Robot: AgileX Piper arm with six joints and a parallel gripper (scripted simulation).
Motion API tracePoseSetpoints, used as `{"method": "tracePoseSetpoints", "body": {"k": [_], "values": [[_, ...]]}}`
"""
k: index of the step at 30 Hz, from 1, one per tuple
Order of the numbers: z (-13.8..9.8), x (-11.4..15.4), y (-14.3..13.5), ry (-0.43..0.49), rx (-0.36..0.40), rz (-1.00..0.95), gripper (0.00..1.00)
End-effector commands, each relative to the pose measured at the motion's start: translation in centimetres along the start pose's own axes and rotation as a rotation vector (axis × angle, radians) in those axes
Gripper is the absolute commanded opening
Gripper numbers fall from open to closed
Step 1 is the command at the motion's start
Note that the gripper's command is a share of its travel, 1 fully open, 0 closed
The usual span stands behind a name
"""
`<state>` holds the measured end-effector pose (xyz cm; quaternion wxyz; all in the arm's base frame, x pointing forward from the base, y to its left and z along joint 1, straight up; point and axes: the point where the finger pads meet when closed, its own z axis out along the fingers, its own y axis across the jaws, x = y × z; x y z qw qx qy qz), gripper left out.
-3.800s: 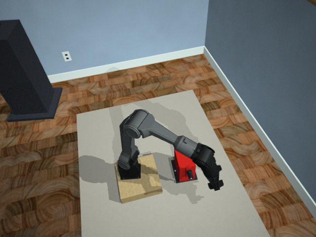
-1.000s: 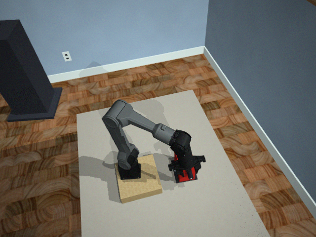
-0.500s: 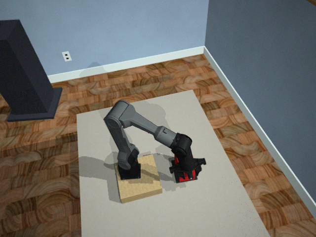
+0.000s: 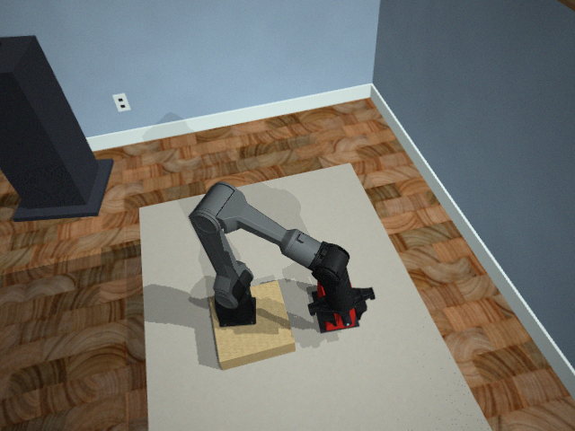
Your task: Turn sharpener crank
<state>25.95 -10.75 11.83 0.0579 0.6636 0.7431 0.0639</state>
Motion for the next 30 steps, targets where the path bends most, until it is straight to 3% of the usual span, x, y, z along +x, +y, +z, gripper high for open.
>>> {"method": "tracePoseSetpoints", "body": {"k": [1, 19, 30], "values": [[0.0, 0.0, 0.0, 0.0, -0.001, -0.001, 0.69], [0.0, 0.1, 0.0, 0.0, -0.001, -0.001, 0.69], [1.3, 0.1, 0.0, 0.003, 0.002, -0.001, 0.69]]}}
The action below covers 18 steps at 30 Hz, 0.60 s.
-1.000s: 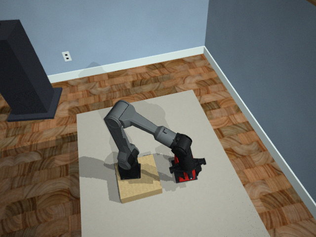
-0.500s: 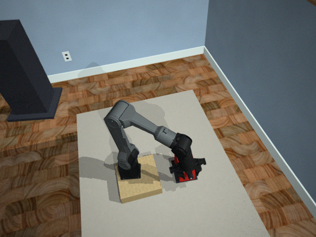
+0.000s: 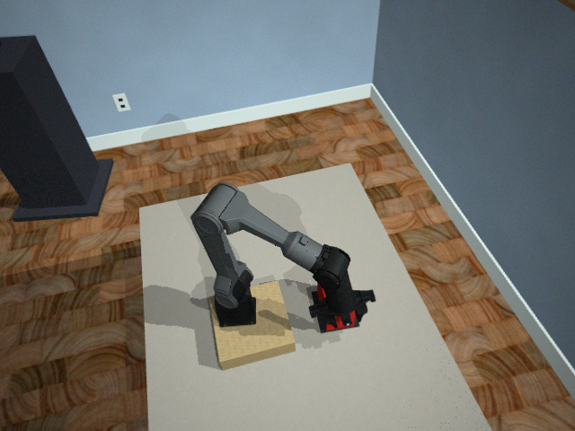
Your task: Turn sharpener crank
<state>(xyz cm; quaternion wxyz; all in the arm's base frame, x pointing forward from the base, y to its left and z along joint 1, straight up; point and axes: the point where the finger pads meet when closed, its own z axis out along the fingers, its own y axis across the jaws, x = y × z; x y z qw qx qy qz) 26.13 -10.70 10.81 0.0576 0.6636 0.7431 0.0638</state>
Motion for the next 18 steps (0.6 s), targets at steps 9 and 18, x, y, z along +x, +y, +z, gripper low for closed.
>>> {"method": "tracePoseSetpoints", "body": {"k": [9, 18], "values": [[1.2, 0.1, 0.0, 0.003, 0.002, -0.001, 0.69], [2.4, 0.1, 0.0, 0.003, 0.002, -0.001, 0.69]]}}
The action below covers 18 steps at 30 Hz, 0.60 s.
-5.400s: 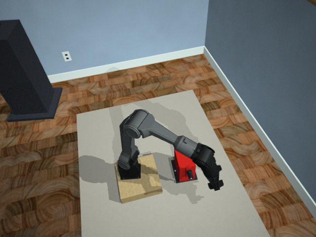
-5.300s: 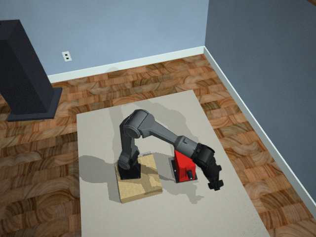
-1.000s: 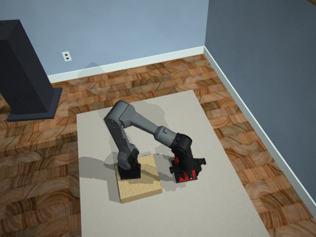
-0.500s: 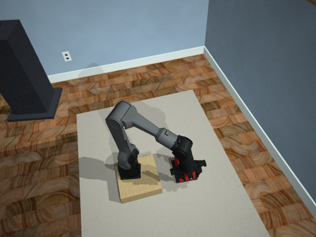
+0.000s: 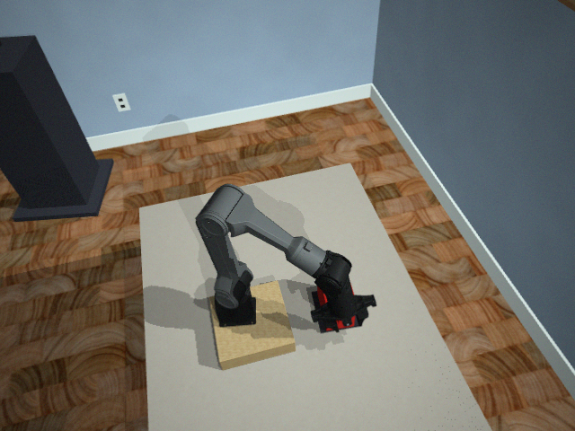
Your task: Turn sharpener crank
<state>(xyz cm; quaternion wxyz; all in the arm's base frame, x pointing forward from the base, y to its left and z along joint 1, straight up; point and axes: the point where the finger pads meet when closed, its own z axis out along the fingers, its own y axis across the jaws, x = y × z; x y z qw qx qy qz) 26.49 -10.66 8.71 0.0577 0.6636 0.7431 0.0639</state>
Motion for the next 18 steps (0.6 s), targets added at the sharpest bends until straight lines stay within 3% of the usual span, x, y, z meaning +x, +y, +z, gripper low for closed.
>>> {"method": "tracePoseSetpoints", "body": {"k": [1, 18], "values": [[0.39, 0.08, -0.04, 0.003, 0.002, -0.001, 0.69], [0.3, 0.02, 0.02, 0.0, -0.001, -0.001, 0.69]]}}
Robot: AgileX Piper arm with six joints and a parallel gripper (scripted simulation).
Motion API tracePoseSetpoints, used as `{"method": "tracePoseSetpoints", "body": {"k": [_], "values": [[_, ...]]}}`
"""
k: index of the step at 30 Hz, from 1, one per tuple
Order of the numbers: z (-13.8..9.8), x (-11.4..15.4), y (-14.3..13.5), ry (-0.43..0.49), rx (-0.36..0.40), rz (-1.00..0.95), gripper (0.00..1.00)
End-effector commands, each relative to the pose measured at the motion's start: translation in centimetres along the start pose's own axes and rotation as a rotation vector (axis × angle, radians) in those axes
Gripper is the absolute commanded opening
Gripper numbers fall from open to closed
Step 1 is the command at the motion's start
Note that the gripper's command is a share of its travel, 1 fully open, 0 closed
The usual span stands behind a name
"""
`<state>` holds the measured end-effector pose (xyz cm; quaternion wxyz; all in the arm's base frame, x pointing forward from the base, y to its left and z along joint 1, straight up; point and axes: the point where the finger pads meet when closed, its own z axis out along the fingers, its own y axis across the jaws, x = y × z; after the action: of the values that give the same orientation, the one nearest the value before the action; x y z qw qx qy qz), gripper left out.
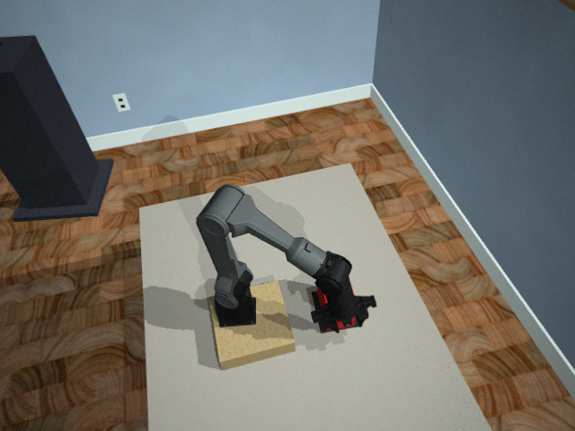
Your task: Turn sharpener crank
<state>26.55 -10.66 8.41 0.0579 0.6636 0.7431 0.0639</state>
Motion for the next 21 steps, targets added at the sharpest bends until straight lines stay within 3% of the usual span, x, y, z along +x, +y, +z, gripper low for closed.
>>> {"method": "tracePoseSetpoints", "body": {"k": [1, 3, 4, 21], "values": [[-0.02, 0.03, 0.02, 0.0, -0.001, -0.001, 0.69], [-0.01, 0.03, 0.02, 0.0, -0.001, -0.001, 0.69], [-0.01, 0.03, 0.02, 0.0, -0.001, -0.001, 0.2], [-0.01, 0.03, 0.02, 0.0, -0.001, -0.001, 0.2]]}}
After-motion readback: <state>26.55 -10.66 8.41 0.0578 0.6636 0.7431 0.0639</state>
